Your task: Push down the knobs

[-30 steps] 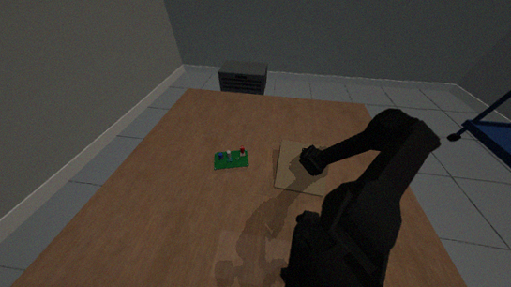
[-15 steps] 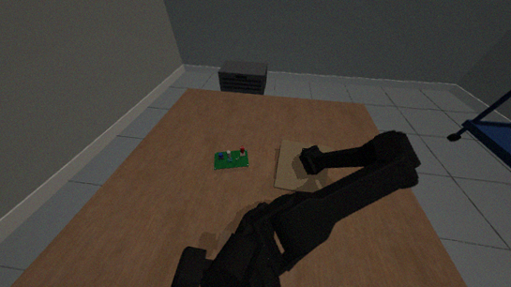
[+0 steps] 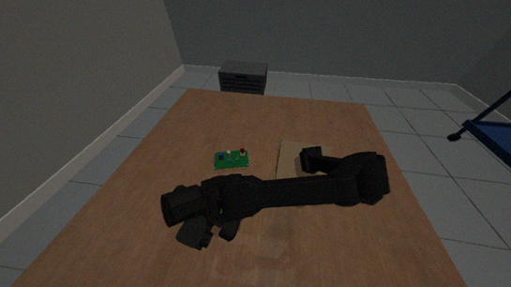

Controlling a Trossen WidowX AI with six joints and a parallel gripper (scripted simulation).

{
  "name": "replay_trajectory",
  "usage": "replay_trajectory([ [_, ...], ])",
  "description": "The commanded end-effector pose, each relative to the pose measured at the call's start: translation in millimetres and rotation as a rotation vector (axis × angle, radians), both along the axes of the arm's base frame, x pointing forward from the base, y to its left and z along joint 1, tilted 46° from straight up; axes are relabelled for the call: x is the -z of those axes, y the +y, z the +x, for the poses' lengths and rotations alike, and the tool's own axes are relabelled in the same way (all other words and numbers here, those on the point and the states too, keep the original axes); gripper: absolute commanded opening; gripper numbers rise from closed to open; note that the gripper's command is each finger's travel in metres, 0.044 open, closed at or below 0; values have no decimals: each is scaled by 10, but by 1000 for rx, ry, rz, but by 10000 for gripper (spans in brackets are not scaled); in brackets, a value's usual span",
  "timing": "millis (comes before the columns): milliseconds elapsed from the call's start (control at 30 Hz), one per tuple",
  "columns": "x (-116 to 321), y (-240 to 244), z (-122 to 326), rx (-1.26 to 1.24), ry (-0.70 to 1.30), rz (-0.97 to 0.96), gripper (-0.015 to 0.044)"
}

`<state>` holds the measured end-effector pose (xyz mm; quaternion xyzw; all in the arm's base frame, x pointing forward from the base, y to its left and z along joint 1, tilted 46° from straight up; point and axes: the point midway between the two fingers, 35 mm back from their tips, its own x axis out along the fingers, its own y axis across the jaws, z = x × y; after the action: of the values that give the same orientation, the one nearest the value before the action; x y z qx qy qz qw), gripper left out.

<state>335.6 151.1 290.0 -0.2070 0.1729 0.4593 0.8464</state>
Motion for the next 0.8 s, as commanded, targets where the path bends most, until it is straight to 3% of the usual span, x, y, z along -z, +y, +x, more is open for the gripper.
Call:
replay_trajectory([
  [0,423,-309,179,70,119,-51,0],
  [367,1589,-1291,302,160,446,-127,0],
  [767,2673,-2230,-269,164,784,20,0],
])
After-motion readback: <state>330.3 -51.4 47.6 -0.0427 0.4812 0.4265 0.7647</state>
